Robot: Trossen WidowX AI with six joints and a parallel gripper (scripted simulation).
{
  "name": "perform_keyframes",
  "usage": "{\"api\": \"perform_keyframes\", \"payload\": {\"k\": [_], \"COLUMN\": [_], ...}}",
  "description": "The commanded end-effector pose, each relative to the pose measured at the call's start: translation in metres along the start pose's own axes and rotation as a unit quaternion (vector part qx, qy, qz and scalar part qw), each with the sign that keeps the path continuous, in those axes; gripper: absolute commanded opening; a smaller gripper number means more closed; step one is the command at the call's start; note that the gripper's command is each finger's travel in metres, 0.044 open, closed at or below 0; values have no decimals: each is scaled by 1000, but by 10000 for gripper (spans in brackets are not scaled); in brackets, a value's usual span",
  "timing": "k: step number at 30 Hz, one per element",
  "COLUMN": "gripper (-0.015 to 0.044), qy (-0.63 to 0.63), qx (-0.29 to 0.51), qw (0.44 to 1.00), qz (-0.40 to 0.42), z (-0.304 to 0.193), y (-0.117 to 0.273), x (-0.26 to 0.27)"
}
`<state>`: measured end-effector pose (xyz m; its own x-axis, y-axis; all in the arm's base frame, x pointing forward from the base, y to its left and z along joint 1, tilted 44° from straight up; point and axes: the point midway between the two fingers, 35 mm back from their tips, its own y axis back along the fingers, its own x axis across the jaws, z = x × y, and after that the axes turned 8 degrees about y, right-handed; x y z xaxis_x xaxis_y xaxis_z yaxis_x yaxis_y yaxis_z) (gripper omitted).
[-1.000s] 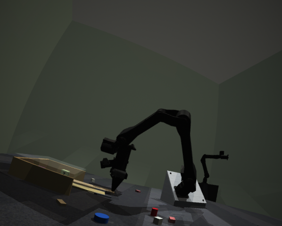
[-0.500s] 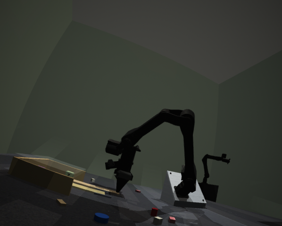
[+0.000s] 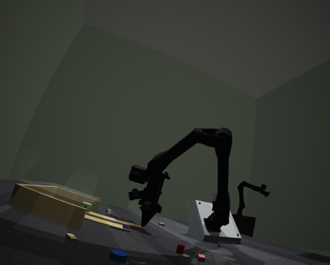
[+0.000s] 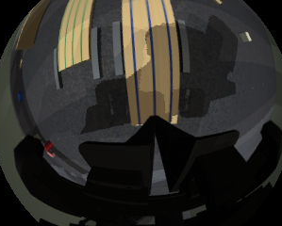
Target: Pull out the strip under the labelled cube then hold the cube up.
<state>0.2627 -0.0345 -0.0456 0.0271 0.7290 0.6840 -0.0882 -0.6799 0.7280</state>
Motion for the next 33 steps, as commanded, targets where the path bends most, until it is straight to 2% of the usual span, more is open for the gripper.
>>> {"api": "perform_keyframes", "payload": {"k": [1, 33], "gripper": [0, 0], "qy": [-5, -6], "qx": [18, 19], "qw": [1000, 1000], "qz": [2, 2], "z": [-15, -58], "y": [-7, -5], "x": [2, 8]}}
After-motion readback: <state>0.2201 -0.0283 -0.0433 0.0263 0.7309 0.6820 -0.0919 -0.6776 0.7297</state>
